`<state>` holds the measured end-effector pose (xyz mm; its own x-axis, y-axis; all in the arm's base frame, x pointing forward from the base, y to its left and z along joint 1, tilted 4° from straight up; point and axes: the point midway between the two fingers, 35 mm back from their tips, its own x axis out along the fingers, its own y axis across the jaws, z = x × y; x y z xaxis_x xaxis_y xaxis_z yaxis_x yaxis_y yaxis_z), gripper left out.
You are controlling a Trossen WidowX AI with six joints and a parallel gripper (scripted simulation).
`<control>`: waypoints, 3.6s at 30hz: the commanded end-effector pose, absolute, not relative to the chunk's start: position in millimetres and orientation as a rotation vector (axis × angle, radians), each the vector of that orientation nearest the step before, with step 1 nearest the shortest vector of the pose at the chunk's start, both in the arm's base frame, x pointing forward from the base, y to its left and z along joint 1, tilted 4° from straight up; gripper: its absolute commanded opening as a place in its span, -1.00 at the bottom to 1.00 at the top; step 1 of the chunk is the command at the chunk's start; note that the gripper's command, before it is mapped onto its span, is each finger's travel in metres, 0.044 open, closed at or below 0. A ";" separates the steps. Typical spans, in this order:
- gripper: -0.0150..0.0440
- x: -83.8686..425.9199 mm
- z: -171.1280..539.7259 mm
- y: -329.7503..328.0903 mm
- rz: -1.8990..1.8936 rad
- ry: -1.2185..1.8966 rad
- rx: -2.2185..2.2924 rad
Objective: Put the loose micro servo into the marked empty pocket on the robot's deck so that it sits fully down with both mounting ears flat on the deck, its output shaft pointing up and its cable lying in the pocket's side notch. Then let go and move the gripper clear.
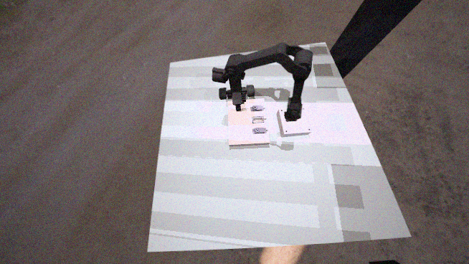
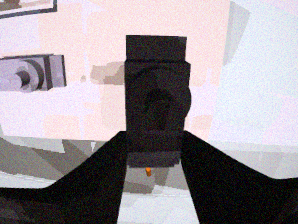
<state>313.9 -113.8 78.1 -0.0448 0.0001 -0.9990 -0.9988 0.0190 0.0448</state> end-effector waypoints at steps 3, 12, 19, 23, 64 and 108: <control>-0.49 295.7 80.7 -106.9 1.228 1.243 -1.179; -0.49 291.1 80.7 -88.1 1.229 1.242 -1.178; -0.49 292.5 80.8 -51.8 1.231 1.239 -1.175; -0.49 293.2 80.9 -31.0 1.232 1.238 -1.174; -0.49 293.9 81.1 -13.2 0.383 1.575 -0.352; -0.49 211.2 84.0 -10.0 -0.021 1.617 0.038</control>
